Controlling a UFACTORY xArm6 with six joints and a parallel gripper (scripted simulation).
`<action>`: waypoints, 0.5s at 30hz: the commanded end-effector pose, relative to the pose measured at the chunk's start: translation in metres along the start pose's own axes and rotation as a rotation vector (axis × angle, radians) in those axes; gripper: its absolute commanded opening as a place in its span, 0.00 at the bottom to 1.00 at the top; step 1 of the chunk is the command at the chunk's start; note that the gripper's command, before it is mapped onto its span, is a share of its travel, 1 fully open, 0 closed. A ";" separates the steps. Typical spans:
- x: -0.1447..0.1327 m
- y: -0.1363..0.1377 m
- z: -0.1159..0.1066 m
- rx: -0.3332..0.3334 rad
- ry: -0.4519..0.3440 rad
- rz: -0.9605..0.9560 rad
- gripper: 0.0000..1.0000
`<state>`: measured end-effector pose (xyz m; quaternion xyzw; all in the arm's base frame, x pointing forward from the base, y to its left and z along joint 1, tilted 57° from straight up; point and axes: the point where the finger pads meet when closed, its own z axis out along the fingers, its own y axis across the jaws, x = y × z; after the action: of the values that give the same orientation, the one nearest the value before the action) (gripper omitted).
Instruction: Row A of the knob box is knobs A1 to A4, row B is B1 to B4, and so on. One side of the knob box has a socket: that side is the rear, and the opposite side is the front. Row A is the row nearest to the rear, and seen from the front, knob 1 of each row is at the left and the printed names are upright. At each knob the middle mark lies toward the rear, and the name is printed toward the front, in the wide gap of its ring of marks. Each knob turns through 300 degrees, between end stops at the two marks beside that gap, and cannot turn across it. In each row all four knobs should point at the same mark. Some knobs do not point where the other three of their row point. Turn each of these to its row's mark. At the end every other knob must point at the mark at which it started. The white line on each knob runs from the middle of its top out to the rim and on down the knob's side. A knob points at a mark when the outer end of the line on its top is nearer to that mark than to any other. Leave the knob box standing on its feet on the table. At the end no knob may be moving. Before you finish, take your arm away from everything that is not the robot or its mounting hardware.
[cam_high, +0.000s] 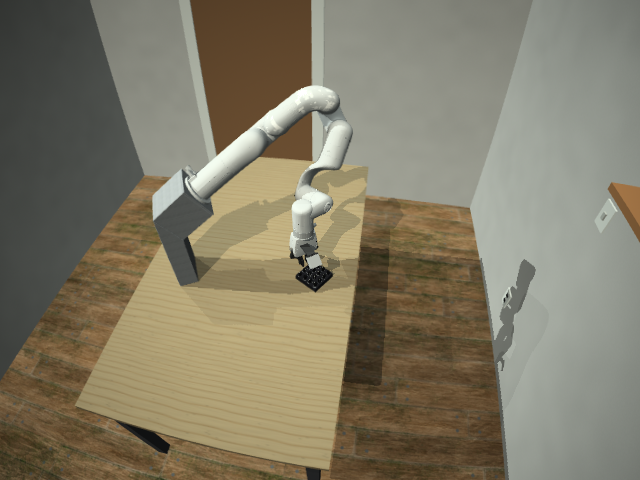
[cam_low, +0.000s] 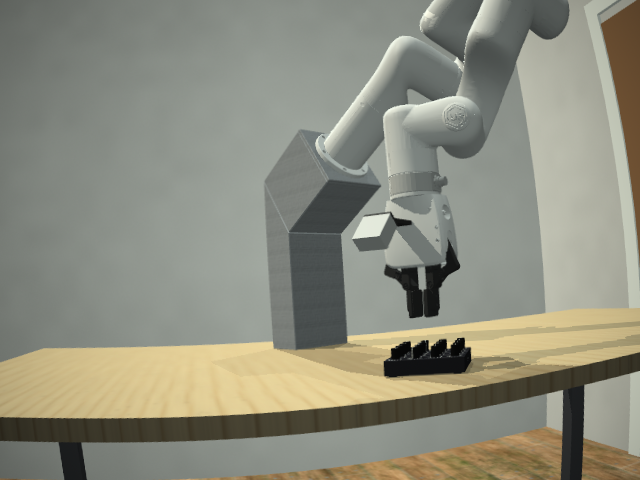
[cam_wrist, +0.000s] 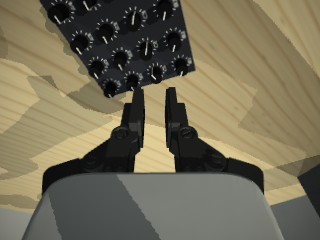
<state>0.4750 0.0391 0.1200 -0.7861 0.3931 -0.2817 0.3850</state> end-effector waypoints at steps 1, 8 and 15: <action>0.000 0.000 0.005 0.000 0.001 0.000 0.19; 0.000 0.000 0.012 0.000 0.001 0.000 0.19; 0.000 0.001 0.021 0.000 0.001 0.000 0.19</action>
<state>0.4878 0.0461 0.1098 -0.7861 0.3931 -0.2817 0.3850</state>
